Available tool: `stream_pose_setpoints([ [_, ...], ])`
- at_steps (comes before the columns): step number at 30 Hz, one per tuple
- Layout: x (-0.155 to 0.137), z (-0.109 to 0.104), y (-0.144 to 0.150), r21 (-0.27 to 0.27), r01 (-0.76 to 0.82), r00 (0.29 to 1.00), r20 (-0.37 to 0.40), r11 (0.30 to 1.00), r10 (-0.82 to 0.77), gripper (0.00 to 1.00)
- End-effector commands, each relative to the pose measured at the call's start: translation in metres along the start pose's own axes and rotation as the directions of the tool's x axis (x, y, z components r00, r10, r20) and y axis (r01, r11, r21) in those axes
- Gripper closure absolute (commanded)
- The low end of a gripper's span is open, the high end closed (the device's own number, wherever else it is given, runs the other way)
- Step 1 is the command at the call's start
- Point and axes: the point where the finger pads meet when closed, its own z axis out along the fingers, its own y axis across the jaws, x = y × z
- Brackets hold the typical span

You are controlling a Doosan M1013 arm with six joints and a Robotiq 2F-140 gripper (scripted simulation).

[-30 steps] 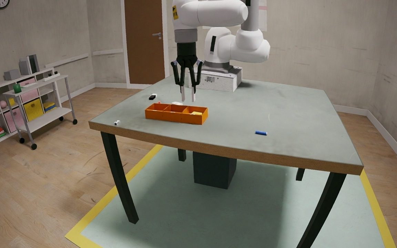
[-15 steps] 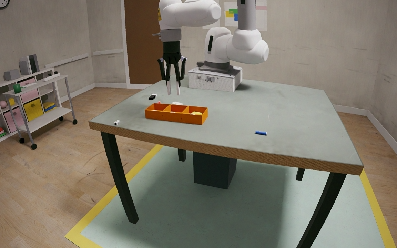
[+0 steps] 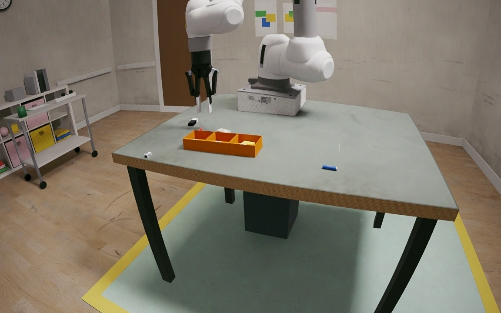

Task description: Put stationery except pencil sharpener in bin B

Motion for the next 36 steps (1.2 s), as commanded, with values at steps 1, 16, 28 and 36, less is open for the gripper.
stream_pose_setpoints([
  [1,-0.022,-0.002,0.027,0.001,-0.003,1.000,-0.014,1.000,0.003,0.69],
  [16,-0.074,-0.003,0.086,0.001,-0.003,1.000,-0.014,1.000,0.003,0.69],
  [28,-0.071,-0.003,0.084,0.001,-0.003,1.000,-0.014,1.000,0.003,0.69],
  [36,-0.067,-0.004,0.081,0.001,-0.003,1.000,-0.014,1.000,0.003,0.69],
])
